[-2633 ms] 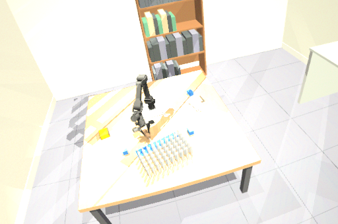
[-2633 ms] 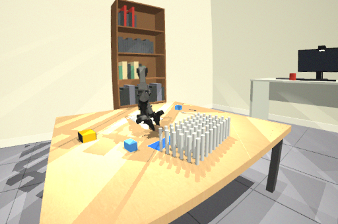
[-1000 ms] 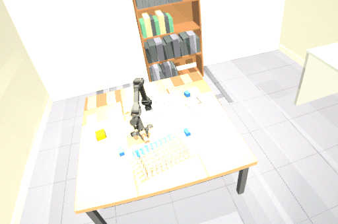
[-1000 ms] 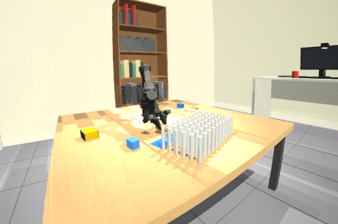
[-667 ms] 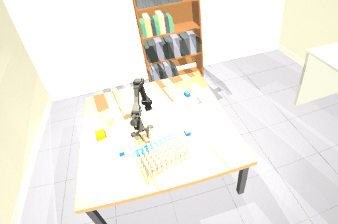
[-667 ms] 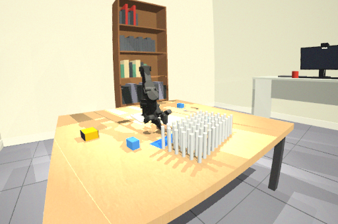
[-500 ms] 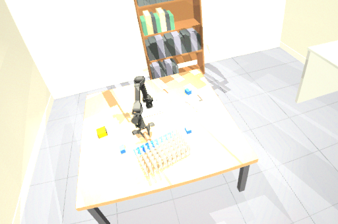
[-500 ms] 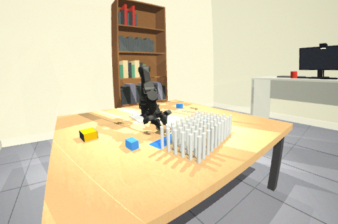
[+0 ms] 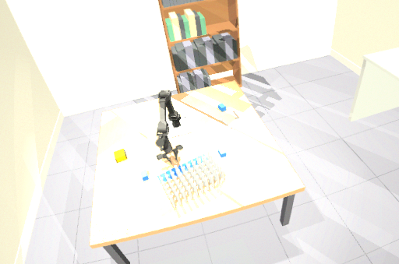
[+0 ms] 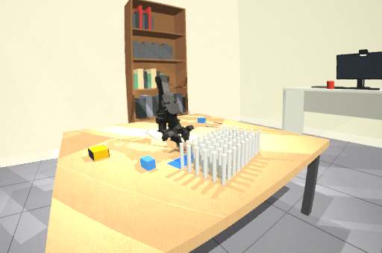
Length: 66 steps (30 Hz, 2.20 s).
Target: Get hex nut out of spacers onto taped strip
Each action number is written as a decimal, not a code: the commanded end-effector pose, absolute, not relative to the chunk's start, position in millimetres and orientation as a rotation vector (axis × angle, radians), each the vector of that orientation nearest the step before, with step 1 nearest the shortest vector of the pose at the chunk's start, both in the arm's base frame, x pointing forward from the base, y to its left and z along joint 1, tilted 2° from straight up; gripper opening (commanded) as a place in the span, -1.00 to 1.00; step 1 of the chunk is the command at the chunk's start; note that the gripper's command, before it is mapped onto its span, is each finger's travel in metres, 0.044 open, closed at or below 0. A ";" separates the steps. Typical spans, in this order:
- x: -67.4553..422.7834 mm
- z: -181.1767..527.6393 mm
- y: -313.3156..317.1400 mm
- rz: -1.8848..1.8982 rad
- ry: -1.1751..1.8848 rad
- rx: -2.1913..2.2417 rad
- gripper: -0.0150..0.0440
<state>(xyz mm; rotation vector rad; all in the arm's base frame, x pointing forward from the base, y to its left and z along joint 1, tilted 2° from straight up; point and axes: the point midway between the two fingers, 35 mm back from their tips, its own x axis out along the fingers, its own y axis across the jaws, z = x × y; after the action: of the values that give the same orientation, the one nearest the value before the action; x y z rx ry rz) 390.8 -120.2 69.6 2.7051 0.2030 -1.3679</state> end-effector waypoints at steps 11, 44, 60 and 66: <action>396.8 70.3 -121.0 -1.347 0.194 2.710 -0.49; 388.3 53.0 -121.4 -1.348 0.195 2.708 -0.49; 377.6 51.7 -122.6 -1.351 0.196 2.706 -0.49; 373.5 51.2 -123.2 -1.351 0.196 2.706 -0.49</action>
<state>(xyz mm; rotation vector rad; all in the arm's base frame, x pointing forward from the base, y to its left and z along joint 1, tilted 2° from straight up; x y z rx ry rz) 376.9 -122.6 50.7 2.7050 0.1947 -1.3555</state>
